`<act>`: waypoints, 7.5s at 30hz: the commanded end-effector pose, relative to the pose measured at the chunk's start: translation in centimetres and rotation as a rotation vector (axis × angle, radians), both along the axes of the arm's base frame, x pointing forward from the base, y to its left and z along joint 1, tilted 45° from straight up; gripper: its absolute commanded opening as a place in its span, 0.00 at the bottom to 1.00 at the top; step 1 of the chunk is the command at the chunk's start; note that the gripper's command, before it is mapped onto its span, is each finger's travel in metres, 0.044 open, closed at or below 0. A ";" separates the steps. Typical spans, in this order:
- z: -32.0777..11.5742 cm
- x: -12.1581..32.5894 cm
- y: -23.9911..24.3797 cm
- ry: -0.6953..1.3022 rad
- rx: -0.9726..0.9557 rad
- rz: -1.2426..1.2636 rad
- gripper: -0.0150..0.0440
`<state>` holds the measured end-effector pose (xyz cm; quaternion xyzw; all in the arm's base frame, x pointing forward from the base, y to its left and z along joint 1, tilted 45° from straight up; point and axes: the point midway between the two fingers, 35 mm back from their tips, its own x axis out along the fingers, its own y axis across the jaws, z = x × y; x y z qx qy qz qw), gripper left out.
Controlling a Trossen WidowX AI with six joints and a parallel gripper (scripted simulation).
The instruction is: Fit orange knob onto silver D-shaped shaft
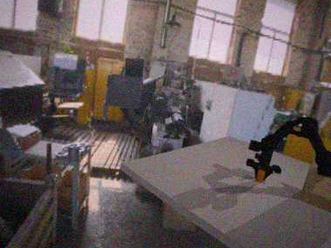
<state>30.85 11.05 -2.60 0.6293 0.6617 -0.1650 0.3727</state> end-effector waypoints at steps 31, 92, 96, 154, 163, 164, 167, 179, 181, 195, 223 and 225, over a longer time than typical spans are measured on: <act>1.4 0.1 -1.7 0.000 -0.004 -0.004 0.79; -0.2 0.0 0.1 0.002 0.002 -0.005 1.00; -0.2 0.0 0.2 0.002 0.002 -0.005 0.87; 8.3 0.4 -9.7 0.001 -0.009 -0.006 0.25; 8.3 0.4 -10.9 0.001 -0.006 -0.006 0.25; 8.1 0.4 -11.1 0.001 -0.007 -0.006 0.25; 7.2 0.6 -11.6 0.001 -0.008 -0.006 0.25; 3.7 0.9 -13.4 0.001 -0.012 -0.007 0.25; 3.1 1.0 -13.7 0.000 -0.012 -0.007 0.25; -1.1 0.7 -15.7 0.000 -0.013 -0.007 0.25; -7.1 0.0 -15.4 0.002 -0.009 -0.009 0.25; -7.0 0.0 -15.5 0.000 -0.010 -0.006 0.25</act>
